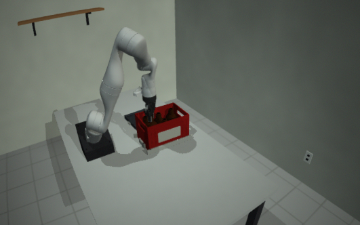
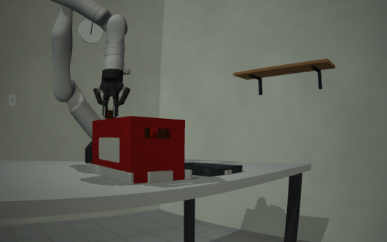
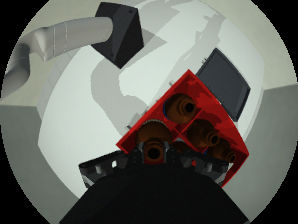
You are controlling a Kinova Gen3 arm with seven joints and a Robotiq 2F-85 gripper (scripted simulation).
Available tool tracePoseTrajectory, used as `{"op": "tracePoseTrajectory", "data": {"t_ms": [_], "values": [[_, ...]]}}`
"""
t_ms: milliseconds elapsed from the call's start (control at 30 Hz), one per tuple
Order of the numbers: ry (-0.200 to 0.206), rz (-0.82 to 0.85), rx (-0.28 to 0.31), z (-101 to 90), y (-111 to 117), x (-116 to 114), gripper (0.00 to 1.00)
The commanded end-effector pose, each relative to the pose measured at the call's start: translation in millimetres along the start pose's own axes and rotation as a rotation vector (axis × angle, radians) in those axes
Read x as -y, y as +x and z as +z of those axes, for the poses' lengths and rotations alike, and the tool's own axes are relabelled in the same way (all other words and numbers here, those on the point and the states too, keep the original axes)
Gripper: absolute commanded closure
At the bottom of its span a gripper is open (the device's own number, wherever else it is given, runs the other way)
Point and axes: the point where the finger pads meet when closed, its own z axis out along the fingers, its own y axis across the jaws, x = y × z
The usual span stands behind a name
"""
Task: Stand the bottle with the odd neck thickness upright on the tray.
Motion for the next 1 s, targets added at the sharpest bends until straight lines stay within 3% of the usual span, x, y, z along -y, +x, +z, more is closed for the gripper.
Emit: {"op": "tracePoseTrajectory", "data": {"t_ms": [0,967], "values": [[-0.006,0.0,0.001,-4.2,-0.2,-1.6,1.0],[-0.006,0.0,0.001,-30.3,-0.1,-1.6,1.0]]}}
